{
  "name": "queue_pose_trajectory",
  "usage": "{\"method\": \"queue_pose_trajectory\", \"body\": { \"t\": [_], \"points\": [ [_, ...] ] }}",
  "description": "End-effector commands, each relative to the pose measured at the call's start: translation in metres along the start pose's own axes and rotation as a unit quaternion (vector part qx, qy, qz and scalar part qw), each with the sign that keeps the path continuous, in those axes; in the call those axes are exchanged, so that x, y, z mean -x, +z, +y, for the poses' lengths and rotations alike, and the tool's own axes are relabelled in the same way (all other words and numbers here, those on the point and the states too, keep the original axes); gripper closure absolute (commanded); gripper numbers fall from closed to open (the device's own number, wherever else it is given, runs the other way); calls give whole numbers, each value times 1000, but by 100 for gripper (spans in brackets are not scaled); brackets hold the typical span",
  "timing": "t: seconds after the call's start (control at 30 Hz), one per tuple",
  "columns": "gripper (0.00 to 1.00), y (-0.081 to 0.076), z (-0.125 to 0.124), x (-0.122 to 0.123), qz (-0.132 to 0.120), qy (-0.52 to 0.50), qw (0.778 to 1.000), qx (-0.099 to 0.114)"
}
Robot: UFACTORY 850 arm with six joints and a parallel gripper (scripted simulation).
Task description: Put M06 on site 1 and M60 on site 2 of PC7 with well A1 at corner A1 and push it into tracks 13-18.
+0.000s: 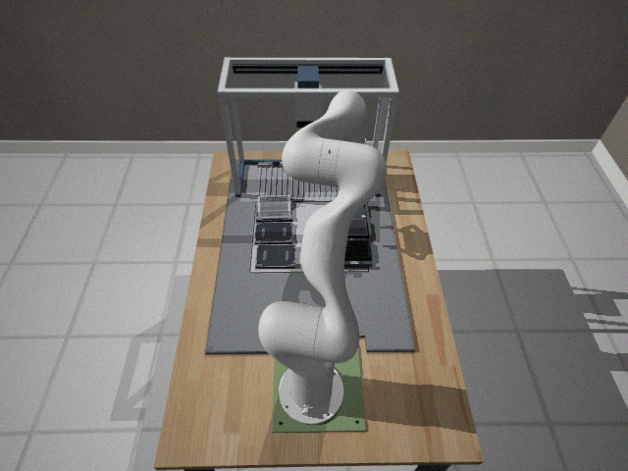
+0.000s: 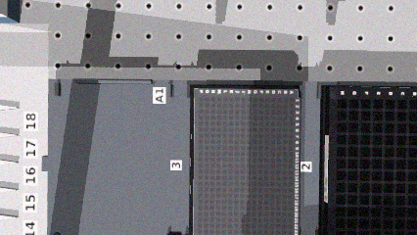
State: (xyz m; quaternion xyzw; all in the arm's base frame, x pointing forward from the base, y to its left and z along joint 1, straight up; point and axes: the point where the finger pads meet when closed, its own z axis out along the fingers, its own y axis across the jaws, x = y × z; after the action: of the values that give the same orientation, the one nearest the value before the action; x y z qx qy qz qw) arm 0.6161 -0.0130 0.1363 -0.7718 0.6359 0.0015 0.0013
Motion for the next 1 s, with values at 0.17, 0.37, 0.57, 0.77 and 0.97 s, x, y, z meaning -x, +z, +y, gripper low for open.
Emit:
{"method": "queue_pose_trajectory", "body": {
  "t": [0.17, 0.37, 0.57, 0.77, 0.97],
  "points": [
    [0, -1, -1, -34, 0, -1, 1000, -1],
    [0, -1, -1, -64, 0, -1, 1000, -1],
    [0, -1, -1, -84, 0, -1, 1000, -1],
    [0, -1, -1, -114, 0, -1, 1000, -1],
    [0, -1, -2, -130, 0, -1, 1000, -1]
  ]
}}
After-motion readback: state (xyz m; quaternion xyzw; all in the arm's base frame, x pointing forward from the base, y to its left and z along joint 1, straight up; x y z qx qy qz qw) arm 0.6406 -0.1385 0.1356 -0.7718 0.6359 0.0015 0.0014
